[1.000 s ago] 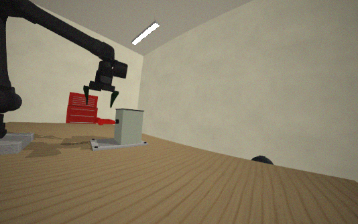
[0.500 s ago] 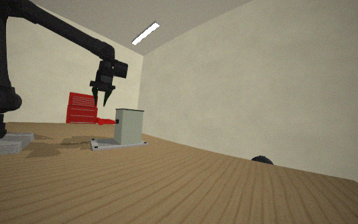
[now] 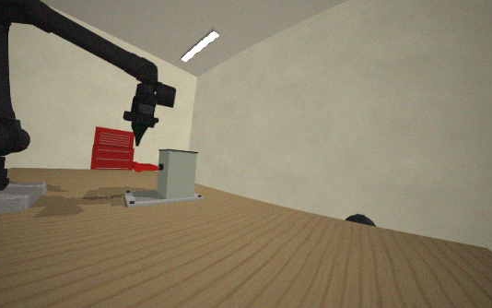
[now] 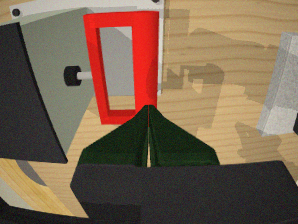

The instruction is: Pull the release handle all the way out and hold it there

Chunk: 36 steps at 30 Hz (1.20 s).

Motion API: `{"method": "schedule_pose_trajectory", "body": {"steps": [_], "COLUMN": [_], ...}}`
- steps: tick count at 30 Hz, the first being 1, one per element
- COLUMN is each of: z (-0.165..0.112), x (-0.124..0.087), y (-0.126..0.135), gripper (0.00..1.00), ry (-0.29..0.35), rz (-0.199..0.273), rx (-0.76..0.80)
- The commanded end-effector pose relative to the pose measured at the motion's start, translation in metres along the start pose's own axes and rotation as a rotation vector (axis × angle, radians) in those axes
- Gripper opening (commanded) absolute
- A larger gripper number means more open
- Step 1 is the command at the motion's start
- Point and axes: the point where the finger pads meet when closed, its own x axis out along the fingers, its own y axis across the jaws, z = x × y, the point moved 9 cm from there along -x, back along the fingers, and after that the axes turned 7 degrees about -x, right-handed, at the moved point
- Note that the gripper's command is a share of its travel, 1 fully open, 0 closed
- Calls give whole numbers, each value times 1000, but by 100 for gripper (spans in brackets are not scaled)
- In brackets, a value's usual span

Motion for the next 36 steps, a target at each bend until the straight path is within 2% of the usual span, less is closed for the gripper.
{"method": "schedule_pose_trajectory", "body": {"steps": [1,23,24,36], "z": [11,11,11,11], "x": [-17,-17,-17,-17], "y": [13,13,13,13], "gripper": [0,0,50,50], "ry": [-13,-13,-13,-13], "rz": [28,28,28,28], "rx": [24,24,24,24]}}
